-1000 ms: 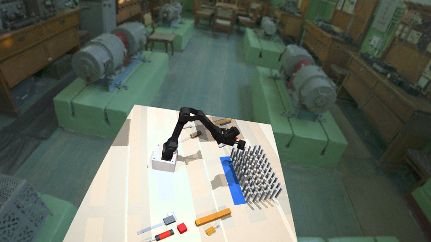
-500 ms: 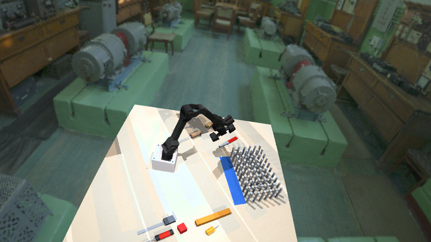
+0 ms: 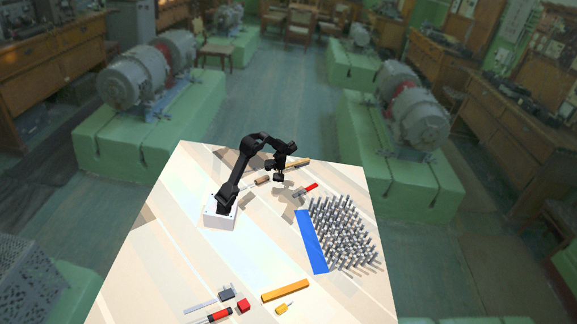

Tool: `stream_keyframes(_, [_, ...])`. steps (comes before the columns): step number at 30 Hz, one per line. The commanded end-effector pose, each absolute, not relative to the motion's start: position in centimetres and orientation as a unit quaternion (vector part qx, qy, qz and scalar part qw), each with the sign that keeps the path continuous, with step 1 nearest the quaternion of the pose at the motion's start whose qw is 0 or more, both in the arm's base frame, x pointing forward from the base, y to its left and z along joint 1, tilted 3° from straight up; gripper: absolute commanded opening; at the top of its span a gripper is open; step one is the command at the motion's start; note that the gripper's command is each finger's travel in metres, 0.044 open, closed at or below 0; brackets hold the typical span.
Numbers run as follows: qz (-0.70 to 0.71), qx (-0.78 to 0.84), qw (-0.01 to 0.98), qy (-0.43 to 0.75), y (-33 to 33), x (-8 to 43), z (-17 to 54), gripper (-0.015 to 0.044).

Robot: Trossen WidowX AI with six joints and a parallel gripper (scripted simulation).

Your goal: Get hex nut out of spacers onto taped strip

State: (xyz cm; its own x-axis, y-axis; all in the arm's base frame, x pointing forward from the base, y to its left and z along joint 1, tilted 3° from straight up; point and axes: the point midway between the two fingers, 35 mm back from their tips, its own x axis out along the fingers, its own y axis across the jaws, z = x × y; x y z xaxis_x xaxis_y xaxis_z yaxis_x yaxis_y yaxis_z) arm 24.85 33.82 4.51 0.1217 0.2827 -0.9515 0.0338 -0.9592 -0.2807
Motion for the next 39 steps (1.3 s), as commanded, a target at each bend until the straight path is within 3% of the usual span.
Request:
stream_keyframes(1, [0.639, -0.700, -0.205, -0.247, 35.3, 18.0, 3.6, 0.0440])
stream_keyframes(4, [0.629, -0.680, -0.260, -0.274, 35.4, 16.7, 3.5, 0.0440])
stream_keyframes(30, [0.629, -0.680, -0.260, -0.274, 35.4, 15.4, 3.5, 0.0440])
stream_keyframes(36, [0.629, -0.680, -0.260, -0.274, 35.4, 15.4, 3.5, 0.0282])
stream_keyframes(39, [0.629, -0.680, -0.260, -0.274, 35.4, 15.4, 3.5, 0.0280])
